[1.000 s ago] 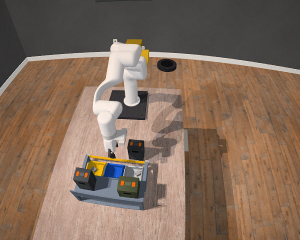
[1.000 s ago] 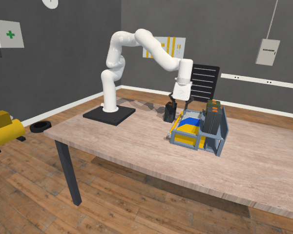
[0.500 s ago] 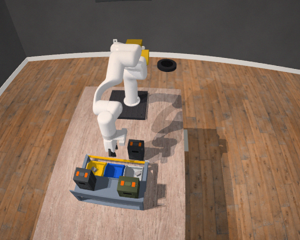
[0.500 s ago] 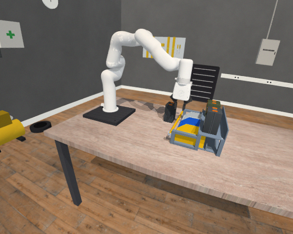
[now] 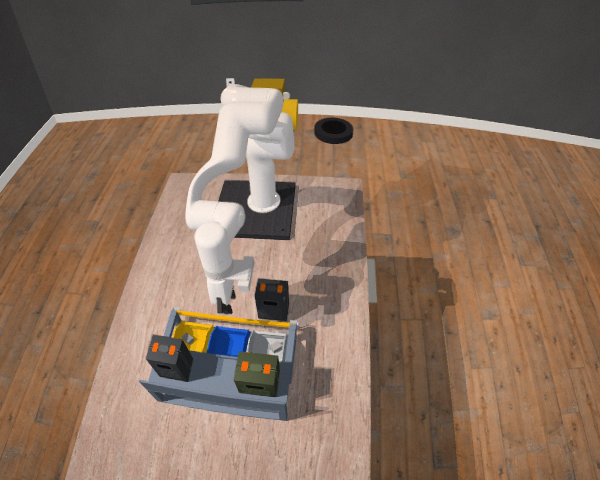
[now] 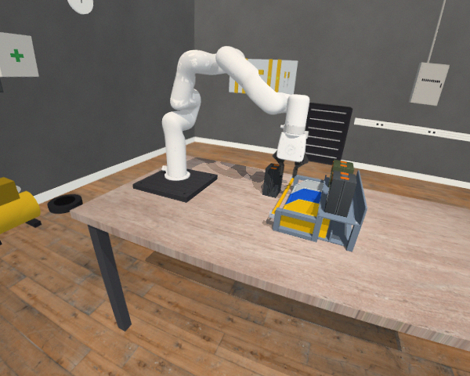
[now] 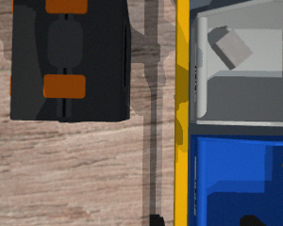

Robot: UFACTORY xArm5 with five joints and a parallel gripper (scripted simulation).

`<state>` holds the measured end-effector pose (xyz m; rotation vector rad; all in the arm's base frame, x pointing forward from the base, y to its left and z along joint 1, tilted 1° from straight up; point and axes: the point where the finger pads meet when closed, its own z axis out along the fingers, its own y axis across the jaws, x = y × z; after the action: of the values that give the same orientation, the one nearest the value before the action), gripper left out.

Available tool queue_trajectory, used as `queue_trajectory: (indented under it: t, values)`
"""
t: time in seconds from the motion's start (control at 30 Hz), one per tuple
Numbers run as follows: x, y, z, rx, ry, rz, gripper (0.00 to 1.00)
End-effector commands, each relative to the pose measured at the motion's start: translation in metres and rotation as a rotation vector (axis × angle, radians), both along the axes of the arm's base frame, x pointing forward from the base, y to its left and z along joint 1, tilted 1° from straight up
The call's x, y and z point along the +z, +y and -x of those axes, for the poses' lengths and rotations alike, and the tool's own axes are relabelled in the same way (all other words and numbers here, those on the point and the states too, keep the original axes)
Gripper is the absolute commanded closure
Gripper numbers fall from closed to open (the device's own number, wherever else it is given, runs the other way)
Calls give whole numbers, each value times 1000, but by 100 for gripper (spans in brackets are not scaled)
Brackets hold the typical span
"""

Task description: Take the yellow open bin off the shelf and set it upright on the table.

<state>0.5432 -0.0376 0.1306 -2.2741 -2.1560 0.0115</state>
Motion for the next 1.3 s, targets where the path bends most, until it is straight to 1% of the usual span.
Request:
queue_trajectory:
  t: [0.0, 0.5, 0.57, 1.07, 1.13, 1.27]
  values:
    - [2, 0, -1, 0, -4, 0, 52]
    - [-26, 0, -1, 0, -4, 0, 52]
    - [-26, 0, -1, 0, -4, 0, 52]
    - [-53, 0, -1, 0, -5, 0, 52]
    - [-53, 0, -1, 0, -5, 0, 52]
    - [-60, 0, -1, 0, -5, 0, 52]
